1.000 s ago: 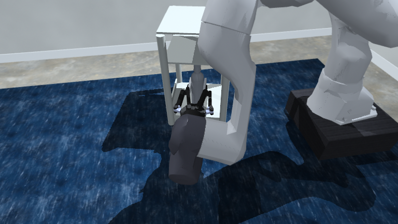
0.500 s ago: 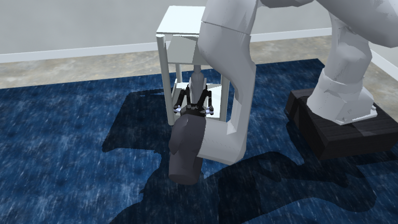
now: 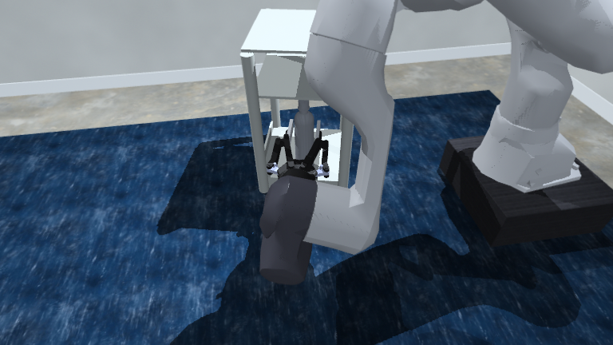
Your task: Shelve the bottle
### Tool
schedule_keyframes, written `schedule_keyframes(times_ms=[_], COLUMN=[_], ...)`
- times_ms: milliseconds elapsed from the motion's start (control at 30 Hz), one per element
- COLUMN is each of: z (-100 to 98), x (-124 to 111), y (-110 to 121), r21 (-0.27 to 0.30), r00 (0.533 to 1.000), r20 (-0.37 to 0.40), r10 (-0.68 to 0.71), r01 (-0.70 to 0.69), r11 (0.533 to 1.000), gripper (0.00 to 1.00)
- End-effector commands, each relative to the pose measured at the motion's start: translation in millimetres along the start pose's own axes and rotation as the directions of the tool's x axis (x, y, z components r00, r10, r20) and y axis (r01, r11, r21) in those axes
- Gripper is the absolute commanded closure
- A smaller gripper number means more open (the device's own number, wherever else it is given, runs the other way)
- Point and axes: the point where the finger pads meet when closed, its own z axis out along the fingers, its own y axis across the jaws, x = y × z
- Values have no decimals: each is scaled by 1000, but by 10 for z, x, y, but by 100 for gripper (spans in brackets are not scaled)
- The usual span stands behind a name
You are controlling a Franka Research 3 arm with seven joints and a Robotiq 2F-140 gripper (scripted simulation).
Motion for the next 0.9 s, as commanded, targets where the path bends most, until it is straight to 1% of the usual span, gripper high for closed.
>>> schedule_keyframes(times_ms=[0, 467, 867], z=[-7, -17, -64], x=[-2, -2, -2], y=[18, 18, 18], r21=[-4, -4, -4], r00=[1000, 1000, 1000], r20=[1, 1, 1], r10=[7, 7, 7], r01=[-7, -7, -7], r11=[1000, 1000, 1000], gripper=[61, 61, 61])
